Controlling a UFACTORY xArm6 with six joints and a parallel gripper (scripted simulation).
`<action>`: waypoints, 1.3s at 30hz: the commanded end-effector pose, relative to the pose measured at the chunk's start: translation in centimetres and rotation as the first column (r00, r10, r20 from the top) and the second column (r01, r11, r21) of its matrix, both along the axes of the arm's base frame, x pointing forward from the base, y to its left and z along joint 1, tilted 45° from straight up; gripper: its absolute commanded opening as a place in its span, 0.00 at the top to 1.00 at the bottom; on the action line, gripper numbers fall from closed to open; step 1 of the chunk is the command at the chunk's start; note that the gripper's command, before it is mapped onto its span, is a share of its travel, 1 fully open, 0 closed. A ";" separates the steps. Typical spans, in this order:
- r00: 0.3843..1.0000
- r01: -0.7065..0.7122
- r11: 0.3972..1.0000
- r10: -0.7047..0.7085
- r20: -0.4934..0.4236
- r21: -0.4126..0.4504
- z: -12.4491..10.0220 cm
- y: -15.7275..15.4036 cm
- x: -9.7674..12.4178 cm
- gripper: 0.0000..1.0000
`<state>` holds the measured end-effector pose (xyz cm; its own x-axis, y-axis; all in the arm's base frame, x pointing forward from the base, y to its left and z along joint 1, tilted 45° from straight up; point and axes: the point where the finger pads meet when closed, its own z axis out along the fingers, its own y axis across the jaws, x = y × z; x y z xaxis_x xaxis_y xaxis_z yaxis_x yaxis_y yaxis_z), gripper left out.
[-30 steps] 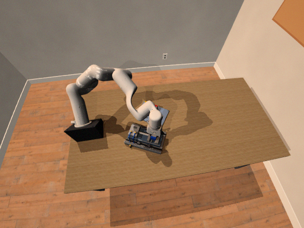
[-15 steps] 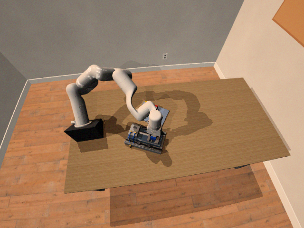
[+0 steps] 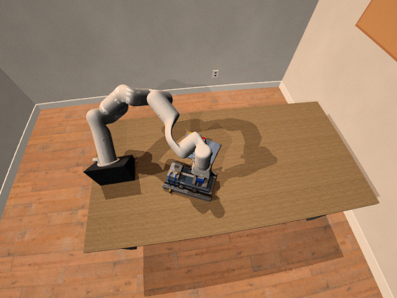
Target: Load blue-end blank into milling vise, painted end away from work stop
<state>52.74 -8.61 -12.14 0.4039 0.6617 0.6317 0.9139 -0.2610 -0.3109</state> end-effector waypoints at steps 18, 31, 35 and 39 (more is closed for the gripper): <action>1.000 0.002 1.000 -0.002 0.004 -0.002 0.0 -0.1 0.1 1.00; 1.000 0.002 1.000 -0.002 0.004 -0.002 -0.1 0.0 0.1 1.00; 1.000 0.002 1.000 -0.002 0.004 -0.002 -0.1 0.0 0.1 1.00; 1.000 0.002 1.000 -0.002 0.004 -0.002 -0.1 0.1 0.1 1.00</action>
